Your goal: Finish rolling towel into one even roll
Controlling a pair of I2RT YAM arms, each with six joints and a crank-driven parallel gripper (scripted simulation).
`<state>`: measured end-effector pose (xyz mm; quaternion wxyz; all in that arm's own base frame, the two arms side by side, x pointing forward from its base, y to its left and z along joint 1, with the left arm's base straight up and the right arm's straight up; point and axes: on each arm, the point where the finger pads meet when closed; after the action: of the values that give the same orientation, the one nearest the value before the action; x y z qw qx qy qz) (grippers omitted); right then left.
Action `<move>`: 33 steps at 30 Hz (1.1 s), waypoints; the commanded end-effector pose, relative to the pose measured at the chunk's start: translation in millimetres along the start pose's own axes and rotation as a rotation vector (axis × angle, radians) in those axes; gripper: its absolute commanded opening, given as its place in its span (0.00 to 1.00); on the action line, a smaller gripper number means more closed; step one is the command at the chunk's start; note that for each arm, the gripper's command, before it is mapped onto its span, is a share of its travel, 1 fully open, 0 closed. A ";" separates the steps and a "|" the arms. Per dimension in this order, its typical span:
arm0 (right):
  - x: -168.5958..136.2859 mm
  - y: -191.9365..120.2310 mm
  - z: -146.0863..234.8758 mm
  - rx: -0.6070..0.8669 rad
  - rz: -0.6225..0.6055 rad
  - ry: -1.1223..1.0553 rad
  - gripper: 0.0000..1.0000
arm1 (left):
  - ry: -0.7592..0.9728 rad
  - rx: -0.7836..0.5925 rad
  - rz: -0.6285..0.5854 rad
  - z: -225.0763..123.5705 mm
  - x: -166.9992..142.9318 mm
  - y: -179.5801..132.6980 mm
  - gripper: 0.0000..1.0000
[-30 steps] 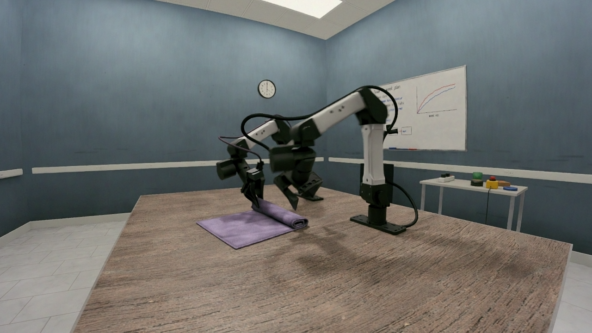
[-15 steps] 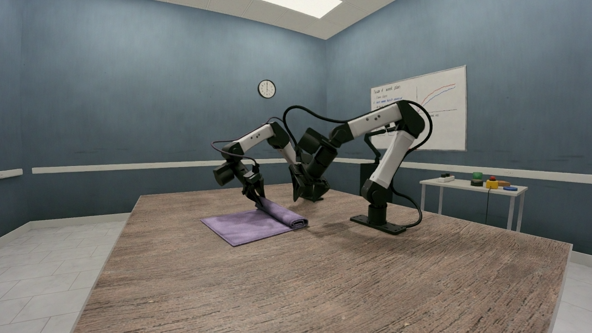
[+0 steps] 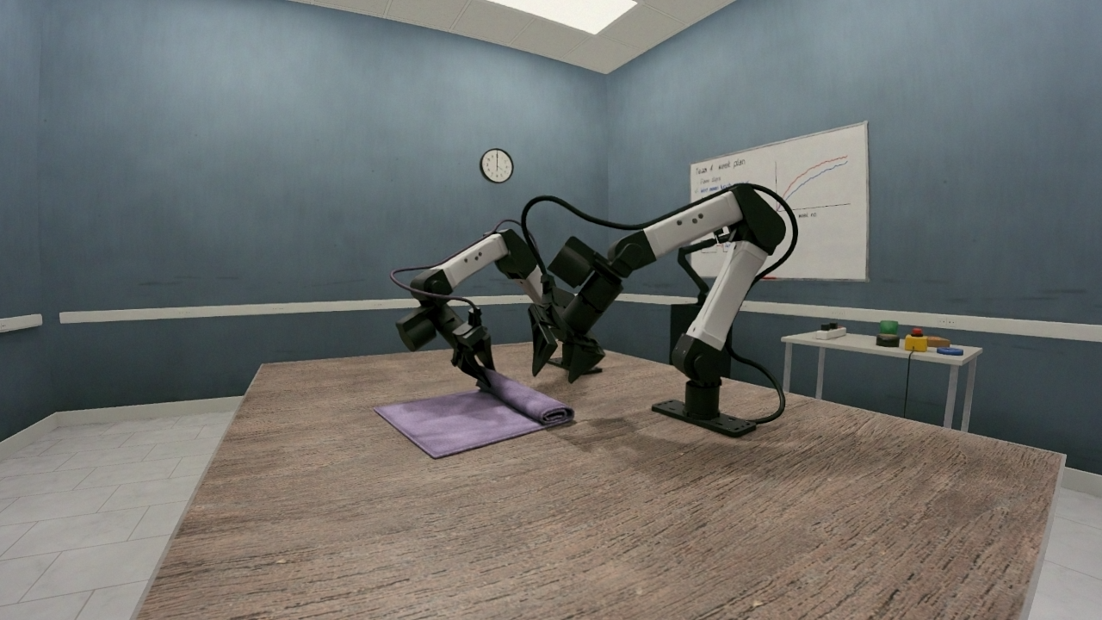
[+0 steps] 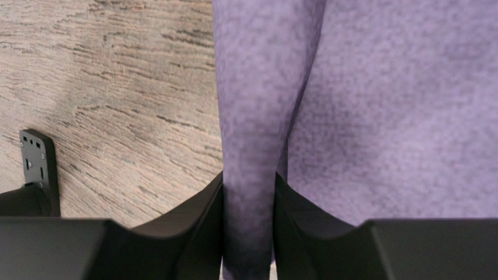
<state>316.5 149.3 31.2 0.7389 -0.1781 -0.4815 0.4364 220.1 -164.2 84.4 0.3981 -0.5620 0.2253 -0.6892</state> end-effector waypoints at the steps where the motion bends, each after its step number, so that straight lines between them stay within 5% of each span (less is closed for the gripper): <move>1: -2.6 3.1 -2.3 0.077 -0.004 0.017 0.24 | 0.048 0.019 -0.054 12.4 13.2 2.4 0.98; 13: -2.6 3.1 -2.3 0.077 -0.004 0.017 0.24 | 0.058 0.010 -0.058 -4.6 -23.8 48.8 0.98; 25: -2.6 3.1 -2.3 0.077 -0.004 0.017 0.24 | 0.059 0.010 -0.058 13.5 -15.7 58.5 0.98; 30: -2.6 3.1 -2.3 0.077 -0.004 0.017 0.24 | 0.059 0.010 -0.058 13.0 -16.9 59.9 0.77; 33: -2.6 3.1 -2.3 0.077 -0.004 0.017 0.24 | 0.059 0.010 -0.058 13.0 -16.9 59.9 0.72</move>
<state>316.6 149.3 31.3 0.7389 -0.1781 -0.4815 0.4365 233.7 -176.8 20.3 0.3746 -0.5600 0.2397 -0.6990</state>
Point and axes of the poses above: on each arm, the point where the finger pads meet when closed, its own y axis out along the fingers, its own z axis across the jaws, x = y × z, and after that the axes turned 3 degrees about -y, right-handed
